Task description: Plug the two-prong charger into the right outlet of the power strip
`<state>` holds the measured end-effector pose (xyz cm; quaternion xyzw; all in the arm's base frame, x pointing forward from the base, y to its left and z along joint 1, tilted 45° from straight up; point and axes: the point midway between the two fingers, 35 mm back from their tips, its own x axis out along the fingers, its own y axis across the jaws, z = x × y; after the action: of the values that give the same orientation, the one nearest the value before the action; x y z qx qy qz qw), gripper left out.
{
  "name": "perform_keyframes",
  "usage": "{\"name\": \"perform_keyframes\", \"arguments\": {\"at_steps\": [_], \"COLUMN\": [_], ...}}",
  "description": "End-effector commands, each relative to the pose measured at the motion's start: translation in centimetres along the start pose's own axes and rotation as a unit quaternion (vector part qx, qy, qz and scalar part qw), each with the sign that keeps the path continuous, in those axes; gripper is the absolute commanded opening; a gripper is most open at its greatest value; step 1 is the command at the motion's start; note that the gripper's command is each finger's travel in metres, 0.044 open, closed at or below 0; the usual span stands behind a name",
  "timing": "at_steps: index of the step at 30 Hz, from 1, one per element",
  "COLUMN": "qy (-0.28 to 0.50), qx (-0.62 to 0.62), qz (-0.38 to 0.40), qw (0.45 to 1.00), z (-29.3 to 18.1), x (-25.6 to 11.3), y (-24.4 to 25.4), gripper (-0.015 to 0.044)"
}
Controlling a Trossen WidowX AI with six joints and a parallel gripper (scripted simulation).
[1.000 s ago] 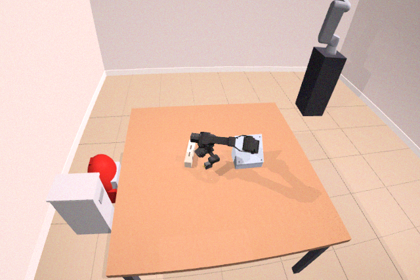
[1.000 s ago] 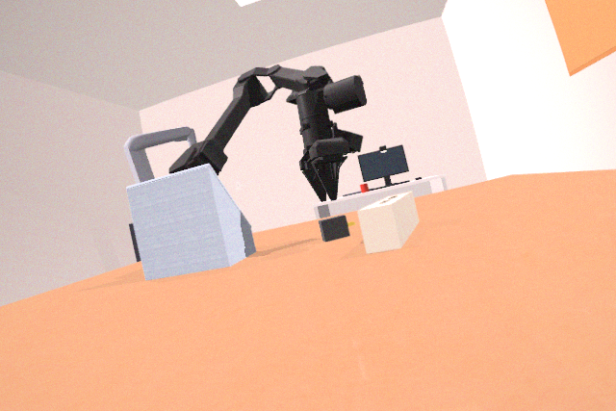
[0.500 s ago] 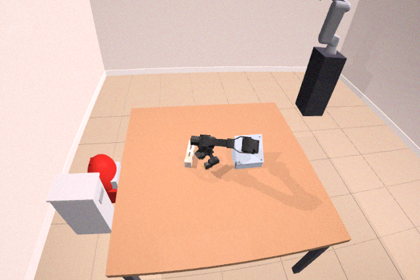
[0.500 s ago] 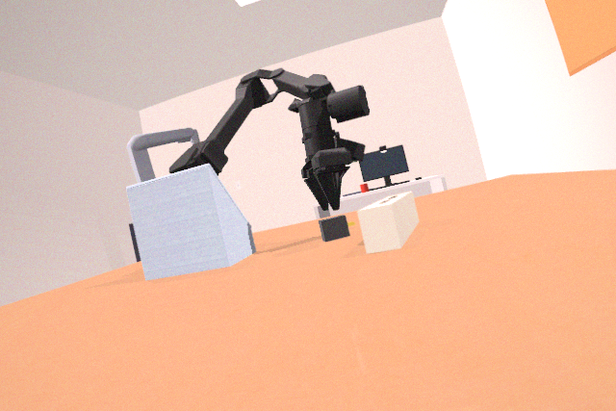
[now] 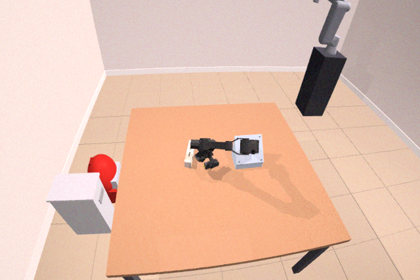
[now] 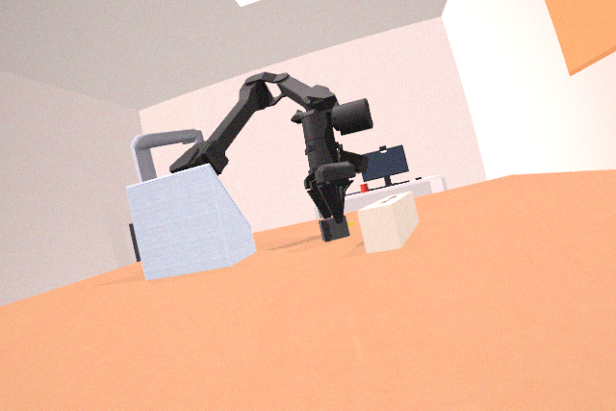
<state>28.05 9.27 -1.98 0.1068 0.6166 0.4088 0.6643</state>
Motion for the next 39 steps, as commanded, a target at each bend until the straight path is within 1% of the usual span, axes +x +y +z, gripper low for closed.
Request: {"name": "perform_keyframes", "arguments": {"at_steps": [1, 9, 15, 27, 34, 37, 39], "qy": [0.004, 0.004, 0.004, 0.002, 0.002, 0.002, 0.002], "qx": [0.004, 0.004, 0.004, 0.001, 0.001, 0.001, 0.001], "qz": [0.004, 0.005, 0.005, 0.002, 0.002, 0.002, 0.002], "qw": [1.000, 1.000, 1.000, 1.000, 1.000, 1.000, 1.000], "z": [-0.2, -0.2, -0.2, -0.1, -0.1, -0.1, -0.1], "x": [1.0, 2.2, 2.3, 2.1, 2.1, 1.6, 1.0], "y": [0.2, 0.3, 0.3, 0.2, 0.2, 0.1, 0.1], "gripper": [0.0440, 0.0440, 0.0440, 0.0125, 0.0078, 0.0000, 0.0000]}}
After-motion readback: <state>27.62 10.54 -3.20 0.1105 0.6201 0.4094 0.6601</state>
